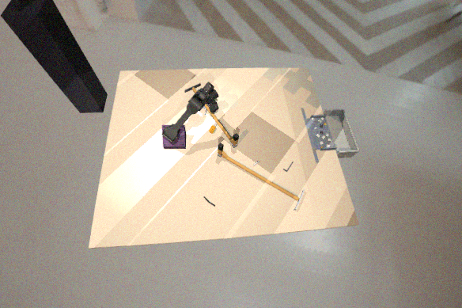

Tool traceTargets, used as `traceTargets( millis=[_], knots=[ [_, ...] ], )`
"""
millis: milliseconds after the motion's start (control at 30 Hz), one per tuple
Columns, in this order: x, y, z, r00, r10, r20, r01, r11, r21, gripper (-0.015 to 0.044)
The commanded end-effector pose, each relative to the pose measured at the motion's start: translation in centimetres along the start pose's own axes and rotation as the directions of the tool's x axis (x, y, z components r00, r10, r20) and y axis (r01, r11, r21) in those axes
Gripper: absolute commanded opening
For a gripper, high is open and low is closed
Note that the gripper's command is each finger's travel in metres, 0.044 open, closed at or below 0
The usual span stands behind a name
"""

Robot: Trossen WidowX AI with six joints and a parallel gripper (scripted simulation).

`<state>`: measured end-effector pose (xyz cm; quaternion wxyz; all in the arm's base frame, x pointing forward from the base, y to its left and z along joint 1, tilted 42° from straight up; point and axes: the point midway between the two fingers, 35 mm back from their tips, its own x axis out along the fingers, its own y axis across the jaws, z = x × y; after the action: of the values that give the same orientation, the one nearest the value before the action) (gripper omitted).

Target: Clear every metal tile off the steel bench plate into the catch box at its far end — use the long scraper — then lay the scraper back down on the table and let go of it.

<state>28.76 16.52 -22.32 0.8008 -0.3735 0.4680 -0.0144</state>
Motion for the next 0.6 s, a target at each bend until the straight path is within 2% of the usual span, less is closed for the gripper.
traceTargets(
  millis=[0,33,567],
  knots=[
    [-0.1,-0.3,-1.5,1.000,-0.006,-0.025,0.006,1.000,-0.013,0.0000],
    [-0.1,0.0,-0.1,1.000,0.000,0.000,0.000,1.000,0.000,0.0000],
    [-4.2,0.4,3.5,1.000,0.015,0.000,-0.015,1.000,-0.014,0.0000]
  ],
)
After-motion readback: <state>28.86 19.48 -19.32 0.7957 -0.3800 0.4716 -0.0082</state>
